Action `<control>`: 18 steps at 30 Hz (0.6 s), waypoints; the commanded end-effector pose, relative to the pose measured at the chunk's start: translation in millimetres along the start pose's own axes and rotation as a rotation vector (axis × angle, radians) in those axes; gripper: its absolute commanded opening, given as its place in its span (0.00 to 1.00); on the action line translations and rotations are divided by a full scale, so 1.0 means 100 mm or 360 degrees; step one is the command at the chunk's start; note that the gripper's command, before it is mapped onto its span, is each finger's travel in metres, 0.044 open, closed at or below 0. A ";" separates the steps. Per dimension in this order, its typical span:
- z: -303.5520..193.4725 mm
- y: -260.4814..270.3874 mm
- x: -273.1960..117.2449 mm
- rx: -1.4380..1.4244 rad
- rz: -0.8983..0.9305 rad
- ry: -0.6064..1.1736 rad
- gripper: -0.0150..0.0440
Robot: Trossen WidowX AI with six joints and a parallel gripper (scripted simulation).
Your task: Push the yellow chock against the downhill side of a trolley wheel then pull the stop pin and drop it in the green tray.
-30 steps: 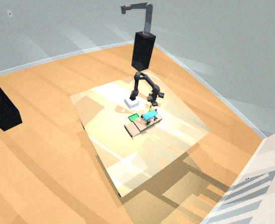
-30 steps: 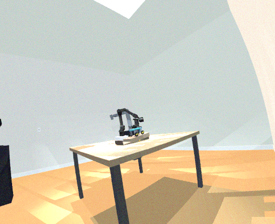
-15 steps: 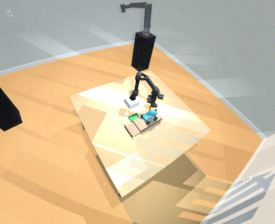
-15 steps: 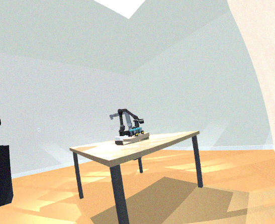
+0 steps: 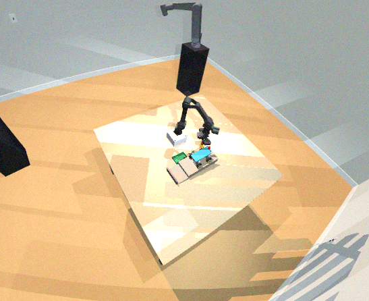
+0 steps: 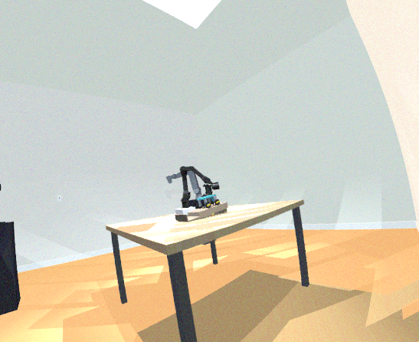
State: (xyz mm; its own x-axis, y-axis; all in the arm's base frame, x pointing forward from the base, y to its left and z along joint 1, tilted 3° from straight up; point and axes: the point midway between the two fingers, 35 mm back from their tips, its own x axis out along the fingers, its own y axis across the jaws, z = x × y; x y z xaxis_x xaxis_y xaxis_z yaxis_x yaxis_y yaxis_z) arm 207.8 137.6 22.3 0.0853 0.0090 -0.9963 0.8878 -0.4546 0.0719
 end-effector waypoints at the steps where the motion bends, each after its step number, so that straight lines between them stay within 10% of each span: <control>1: 0.03 -0.01 0.10 -0.0006 -0.0006 -0.0024 0.58; 14: 0.04 -0.01 0.21 -0.0006 -0.0006 -0.0024 0.58; 18: 0.02 -0.01 0.18 0.0005 -0.0005 -0.0009 0.40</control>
State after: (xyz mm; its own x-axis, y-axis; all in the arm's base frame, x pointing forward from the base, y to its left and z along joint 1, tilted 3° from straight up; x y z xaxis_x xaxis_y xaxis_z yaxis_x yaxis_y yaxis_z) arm 207.6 136.5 3.7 0.0791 0.0046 -0.9969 0.8867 -0.4574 0.0682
